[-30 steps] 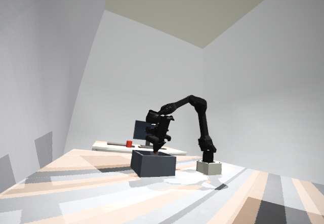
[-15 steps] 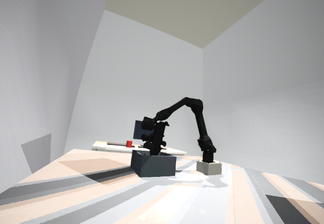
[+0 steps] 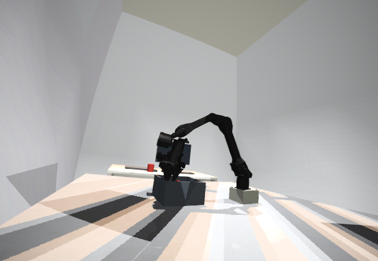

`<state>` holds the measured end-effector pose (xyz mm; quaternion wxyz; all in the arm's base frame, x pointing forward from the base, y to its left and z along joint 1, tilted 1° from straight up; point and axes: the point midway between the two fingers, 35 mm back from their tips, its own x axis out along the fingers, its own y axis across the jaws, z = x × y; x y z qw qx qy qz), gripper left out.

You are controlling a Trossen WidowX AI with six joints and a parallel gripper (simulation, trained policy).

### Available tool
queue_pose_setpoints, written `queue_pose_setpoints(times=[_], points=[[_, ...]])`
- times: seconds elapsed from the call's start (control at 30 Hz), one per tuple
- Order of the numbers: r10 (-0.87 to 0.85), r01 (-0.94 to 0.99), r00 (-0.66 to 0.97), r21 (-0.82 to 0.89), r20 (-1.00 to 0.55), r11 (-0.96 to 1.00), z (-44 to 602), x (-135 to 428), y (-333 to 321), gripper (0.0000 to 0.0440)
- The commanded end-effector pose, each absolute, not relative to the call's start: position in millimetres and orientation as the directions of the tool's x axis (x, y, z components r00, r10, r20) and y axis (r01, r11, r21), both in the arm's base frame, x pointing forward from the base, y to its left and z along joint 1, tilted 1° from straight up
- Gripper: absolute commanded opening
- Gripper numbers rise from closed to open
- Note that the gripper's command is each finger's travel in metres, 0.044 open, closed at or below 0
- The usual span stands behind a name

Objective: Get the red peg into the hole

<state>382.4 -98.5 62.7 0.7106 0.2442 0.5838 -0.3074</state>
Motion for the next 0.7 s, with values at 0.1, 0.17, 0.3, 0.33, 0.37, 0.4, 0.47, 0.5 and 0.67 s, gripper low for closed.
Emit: queue_pose_setpoints(times=[0.1,0.17,0.3,0.33,0.37,0.4,0.47,0.5,0.67], points=[[-0.093,0.696,0.17,0.053,-0.981,0.716,77.9,408.7,-95.6,0.044],[-0.079,0.688,0.188,0.074,-0.979,0.722,83.2,416.7,-93.6,0.044],[-0.053,0.67,0.226,0.116,-0.973,0.733,93.9,432.5,-89.0,0.044],[-0.048,0.665,0.236,0.126,-0.971,0.736,96.5,436.2,-87.8,0.044],[-0.042,0.66,0.246,0.136,-0.968,0.739,99.2,440.0,-86.5,0.044],[-0.039,0.656,0.253,0.142,-0.967,0.741,101.0,442.6,-85.5,0.044],[-0.038,0.656,0.255,0.143,-0.966,0.741,101.3,443.0,-85.4,0.044],[-0.038,0.656,0.255,0.144,-0.966,0.741,101.3,443.1,-85.3,0.044],[-0.038,0.655,0.256,0.145,-0.966,0.742,101.6,443.4,-85.2,0.044]])
